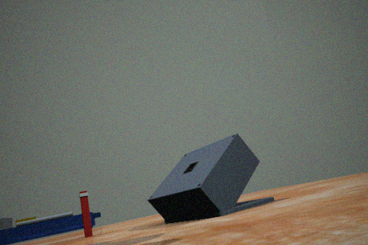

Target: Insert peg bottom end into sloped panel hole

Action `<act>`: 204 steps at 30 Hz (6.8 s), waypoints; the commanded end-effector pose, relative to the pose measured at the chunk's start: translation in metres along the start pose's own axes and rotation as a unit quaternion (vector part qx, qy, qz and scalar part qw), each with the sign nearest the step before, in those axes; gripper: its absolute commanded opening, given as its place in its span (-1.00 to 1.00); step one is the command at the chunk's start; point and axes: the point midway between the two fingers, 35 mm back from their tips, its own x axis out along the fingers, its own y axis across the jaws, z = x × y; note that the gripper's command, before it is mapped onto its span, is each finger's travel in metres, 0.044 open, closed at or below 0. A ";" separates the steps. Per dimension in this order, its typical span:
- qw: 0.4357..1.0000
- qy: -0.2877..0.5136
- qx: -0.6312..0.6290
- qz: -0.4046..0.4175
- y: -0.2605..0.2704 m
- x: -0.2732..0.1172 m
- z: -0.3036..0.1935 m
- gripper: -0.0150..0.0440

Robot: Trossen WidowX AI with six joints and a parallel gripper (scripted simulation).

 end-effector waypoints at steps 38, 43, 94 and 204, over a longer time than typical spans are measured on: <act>0.886 0.238 -0.381 -0.113 -0.048 -0.001 -0.137 1.00; 0.856 0.270 -0.424 -0.122 -0.058 -0.007 -0.155 1.00; 0.333 0.500 -0.793 -0.099 -0.210 -0.117 -0.266 1.00; 0.095 0.528 -0.841 -0.064 -0.256 -0.172 -0.275 -0.49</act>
